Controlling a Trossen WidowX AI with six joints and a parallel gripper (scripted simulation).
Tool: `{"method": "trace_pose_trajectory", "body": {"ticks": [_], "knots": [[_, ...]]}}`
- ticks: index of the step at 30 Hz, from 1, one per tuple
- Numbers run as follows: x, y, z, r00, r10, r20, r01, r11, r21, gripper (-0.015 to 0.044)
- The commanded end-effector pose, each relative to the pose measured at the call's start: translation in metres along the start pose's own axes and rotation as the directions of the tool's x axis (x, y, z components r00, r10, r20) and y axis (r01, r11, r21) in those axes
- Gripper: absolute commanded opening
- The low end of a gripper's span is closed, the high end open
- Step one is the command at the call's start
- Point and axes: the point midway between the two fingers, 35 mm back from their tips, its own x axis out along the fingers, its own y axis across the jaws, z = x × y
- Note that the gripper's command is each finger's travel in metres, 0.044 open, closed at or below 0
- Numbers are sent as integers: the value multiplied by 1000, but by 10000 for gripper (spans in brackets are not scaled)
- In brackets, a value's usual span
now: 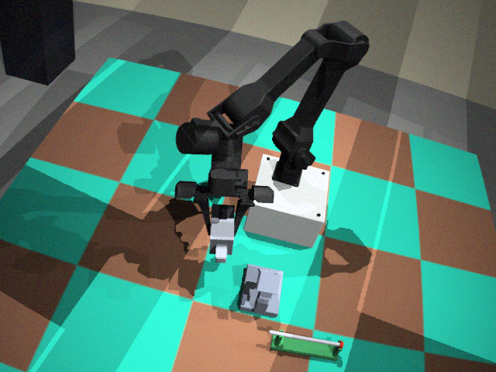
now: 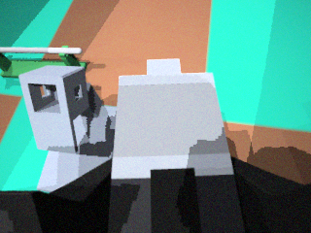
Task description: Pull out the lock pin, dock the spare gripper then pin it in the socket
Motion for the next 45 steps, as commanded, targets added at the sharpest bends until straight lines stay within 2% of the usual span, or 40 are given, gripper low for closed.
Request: {"method": "trace_pose_trajectory", "body": {"ticks": [1,22,45], "knots": [[0,3,8,1000,8,-19,-8,1000,11,0],[5,46,18,969,67,-237,-43,993,108,0],[-6,90,24,891,36,-452,29,990,135,0]]}}
